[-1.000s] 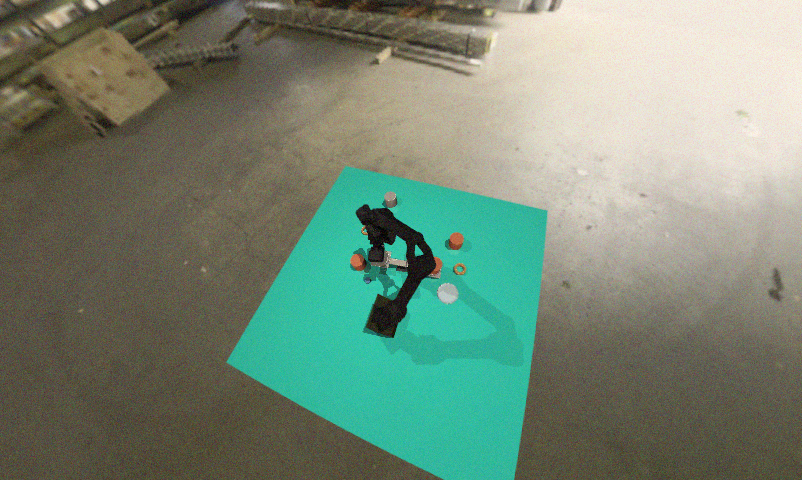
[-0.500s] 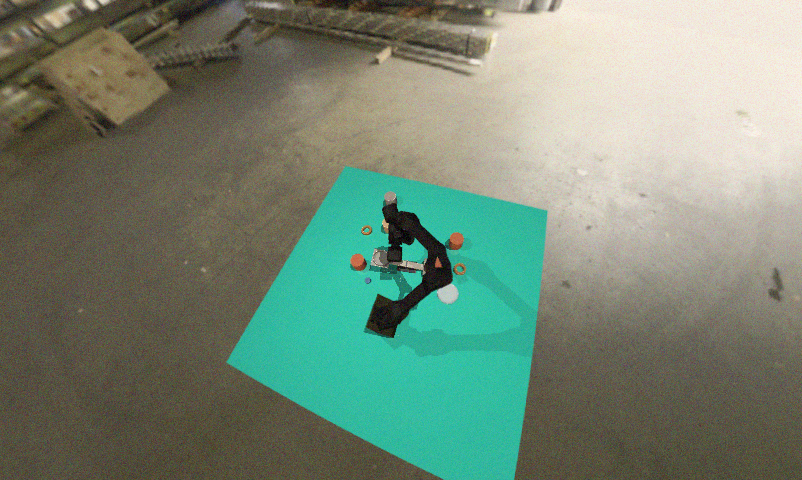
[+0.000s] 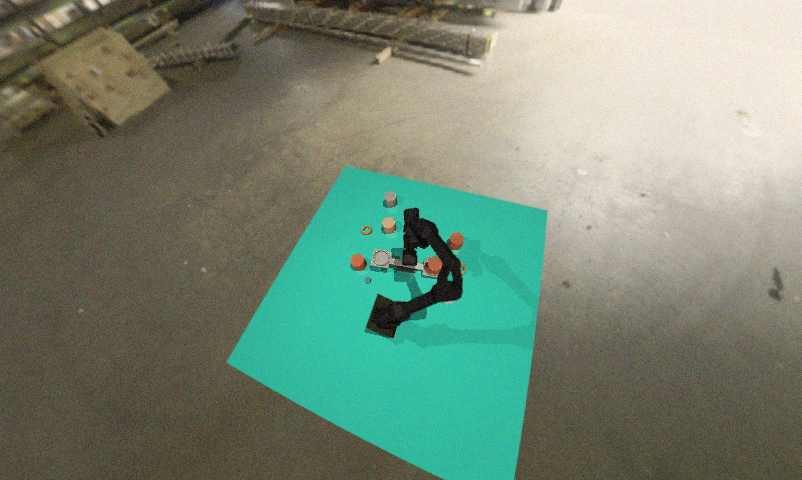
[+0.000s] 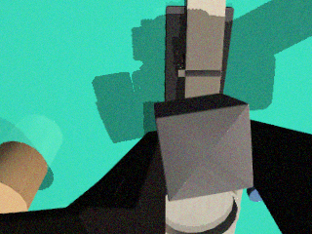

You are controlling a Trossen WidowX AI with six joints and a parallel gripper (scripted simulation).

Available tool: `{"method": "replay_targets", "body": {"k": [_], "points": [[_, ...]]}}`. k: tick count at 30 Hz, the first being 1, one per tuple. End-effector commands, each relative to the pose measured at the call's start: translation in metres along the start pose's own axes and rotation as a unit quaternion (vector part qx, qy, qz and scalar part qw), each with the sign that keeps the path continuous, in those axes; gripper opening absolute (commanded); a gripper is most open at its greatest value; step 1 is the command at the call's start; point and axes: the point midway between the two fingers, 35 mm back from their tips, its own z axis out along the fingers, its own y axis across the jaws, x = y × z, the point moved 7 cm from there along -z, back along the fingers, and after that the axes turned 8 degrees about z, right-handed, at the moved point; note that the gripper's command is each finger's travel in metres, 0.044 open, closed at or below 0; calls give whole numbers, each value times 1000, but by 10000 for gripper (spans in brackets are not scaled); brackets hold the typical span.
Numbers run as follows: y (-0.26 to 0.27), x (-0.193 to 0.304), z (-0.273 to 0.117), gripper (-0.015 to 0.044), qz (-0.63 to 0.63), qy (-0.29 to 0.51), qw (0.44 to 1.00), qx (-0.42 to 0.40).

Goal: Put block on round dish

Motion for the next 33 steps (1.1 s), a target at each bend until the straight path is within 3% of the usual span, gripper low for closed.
{"method": "replay_targets", "body": {"k": [1,33], "points": [[-3,-16,0,0,-3,0,1000,-8],[-66,-144,14,0,10,-39,998,-43]]}}
